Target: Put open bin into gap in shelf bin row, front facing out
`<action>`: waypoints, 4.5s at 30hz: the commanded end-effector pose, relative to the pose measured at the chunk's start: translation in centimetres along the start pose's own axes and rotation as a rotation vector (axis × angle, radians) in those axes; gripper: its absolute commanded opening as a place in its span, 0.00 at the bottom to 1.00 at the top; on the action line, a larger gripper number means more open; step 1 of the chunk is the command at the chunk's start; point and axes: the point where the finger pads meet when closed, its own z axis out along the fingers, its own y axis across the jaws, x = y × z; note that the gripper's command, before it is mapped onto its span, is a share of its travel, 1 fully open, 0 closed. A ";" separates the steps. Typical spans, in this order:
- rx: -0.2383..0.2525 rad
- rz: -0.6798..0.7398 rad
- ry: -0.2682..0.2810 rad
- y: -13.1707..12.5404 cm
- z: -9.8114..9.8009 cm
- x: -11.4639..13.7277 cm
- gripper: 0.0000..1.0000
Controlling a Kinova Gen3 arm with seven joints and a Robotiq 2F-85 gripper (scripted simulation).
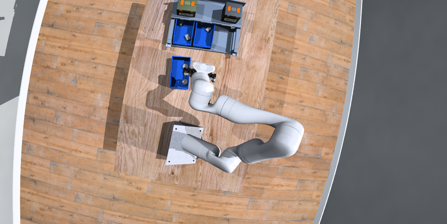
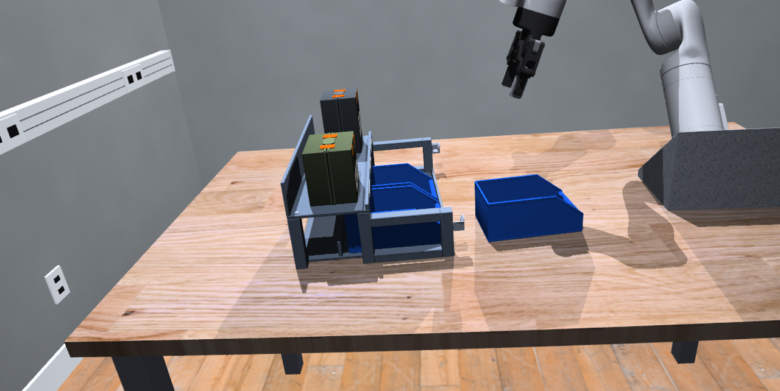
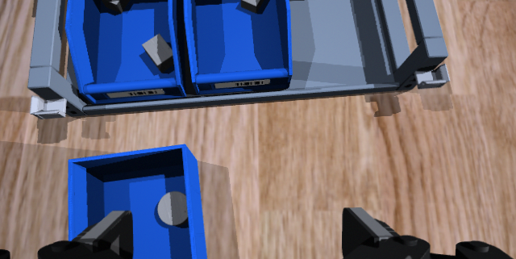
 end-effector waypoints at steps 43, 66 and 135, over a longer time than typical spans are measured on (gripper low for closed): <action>0.001 0.000 0.001 0.0 -0.1 0.0 1.00; 0.001 0.000 0.001 0.0 -0.1 0.0 1.00; -0.003 -0.130 -0.348 -10.5 -2.7 -0.3 1.00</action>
